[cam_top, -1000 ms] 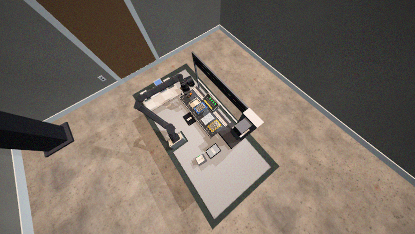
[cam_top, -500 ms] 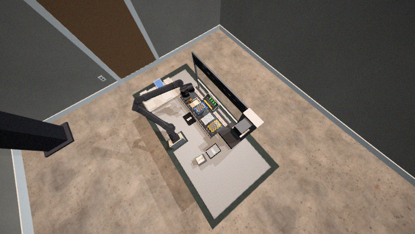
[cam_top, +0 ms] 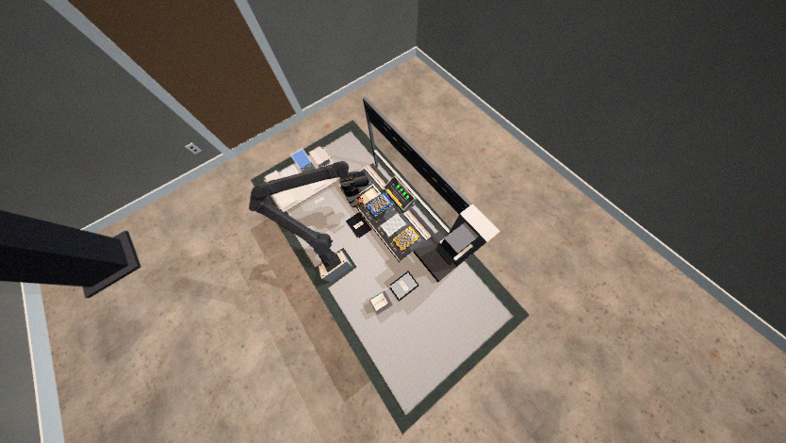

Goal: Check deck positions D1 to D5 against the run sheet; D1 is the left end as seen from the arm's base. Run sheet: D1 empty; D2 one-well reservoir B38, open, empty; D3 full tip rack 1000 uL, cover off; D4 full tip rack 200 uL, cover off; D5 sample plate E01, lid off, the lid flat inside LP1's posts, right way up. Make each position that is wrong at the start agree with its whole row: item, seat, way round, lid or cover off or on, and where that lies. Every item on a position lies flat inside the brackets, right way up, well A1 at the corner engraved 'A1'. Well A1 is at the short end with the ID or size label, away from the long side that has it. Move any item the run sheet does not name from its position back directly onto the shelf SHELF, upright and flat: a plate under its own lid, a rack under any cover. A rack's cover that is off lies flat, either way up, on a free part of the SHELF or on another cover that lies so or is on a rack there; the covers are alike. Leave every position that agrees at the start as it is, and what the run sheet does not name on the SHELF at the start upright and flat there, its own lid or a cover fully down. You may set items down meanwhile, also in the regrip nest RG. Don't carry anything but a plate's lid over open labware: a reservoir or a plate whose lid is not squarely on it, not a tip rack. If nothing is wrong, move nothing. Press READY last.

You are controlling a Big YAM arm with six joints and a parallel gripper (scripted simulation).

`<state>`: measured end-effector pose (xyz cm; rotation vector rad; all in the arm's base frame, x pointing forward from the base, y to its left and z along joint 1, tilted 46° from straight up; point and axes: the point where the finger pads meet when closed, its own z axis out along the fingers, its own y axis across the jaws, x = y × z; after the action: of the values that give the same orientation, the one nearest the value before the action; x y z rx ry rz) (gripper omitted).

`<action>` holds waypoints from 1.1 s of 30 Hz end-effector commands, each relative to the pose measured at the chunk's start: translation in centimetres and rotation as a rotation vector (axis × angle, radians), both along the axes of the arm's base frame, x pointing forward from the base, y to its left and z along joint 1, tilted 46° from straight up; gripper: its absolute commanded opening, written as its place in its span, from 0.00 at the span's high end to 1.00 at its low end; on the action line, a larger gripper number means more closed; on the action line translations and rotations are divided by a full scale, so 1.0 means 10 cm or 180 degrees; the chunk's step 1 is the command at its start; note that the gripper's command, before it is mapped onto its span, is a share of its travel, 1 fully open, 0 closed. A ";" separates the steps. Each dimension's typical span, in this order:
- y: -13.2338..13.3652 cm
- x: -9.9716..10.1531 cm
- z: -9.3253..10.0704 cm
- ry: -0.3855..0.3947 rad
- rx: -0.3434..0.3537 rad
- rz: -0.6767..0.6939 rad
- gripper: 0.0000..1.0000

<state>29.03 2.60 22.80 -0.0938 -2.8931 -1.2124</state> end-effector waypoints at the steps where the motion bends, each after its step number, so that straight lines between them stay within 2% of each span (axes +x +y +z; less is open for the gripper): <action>1: -0.08 -0.05 0.07 -0.0159 -0.0009 0.0057 0.00; 16: -0.51 -0.46 -0.43 -0.0097 0.0026 0.0060 0.00; 19: -0.58 -0.42 -0.39 -0.0163 -0.0016 0.0061 0.00; 20: -0.56 -0.51 -0.49 -0.0098 0.0027 0.0061 0.00; 22: -0.57 -0.52 -0.50 -0.0098 0.0027 0.0061 0.00; 23: -0.60 -0.48 -0.46 -0.0138 0.0004 0.0060 0.00; 24: -0.69 -0.39 -0.34 -0.0252 -0.0064 0.0084 0.00; 26: -0.66 -0.38 -0.34 -0.0257 -0.0056 0.0109 0.00; 30: -0.77 -0.49 -0.63 -0.0192 -0.0022 0.0087 0.00; 33: -0.89 -0.46 -0.72 -0.0217 -0.0043 0.0087 0.00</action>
<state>23.66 -4.53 16.70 -0.0362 -2.9167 -1.2104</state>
